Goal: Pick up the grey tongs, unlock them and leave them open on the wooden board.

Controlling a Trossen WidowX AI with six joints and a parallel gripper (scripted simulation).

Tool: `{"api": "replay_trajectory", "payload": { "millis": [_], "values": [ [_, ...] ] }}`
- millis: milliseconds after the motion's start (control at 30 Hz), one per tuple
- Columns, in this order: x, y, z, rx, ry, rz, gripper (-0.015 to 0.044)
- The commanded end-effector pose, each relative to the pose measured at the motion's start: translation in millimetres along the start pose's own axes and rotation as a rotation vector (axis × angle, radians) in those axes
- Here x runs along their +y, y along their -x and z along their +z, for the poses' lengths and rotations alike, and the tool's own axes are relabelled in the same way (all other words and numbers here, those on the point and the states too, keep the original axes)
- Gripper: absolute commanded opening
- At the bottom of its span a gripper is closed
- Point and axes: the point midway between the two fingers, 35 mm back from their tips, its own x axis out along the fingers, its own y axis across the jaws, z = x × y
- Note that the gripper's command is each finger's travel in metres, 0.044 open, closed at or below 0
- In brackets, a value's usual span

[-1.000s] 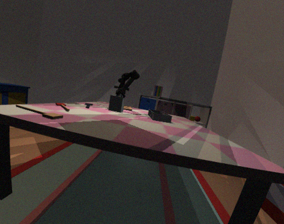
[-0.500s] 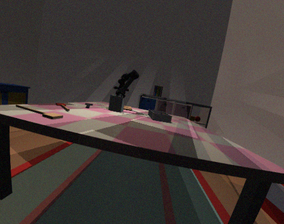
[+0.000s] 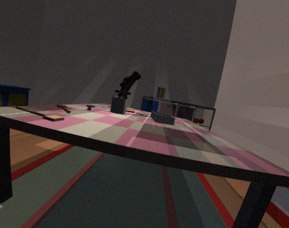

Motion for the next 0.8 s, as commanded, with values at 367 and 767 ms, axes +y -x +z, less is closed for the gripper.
{"api": "replay_trajectory", "payload": {
  "millis": [367, 767],
  "values": [
    [2, -24, 1, 0.0, 0.003, 0.002, -0.015],
    [0, -43, 1, -0.002, 0.005, 0.001, -0.015]
  ]
}}
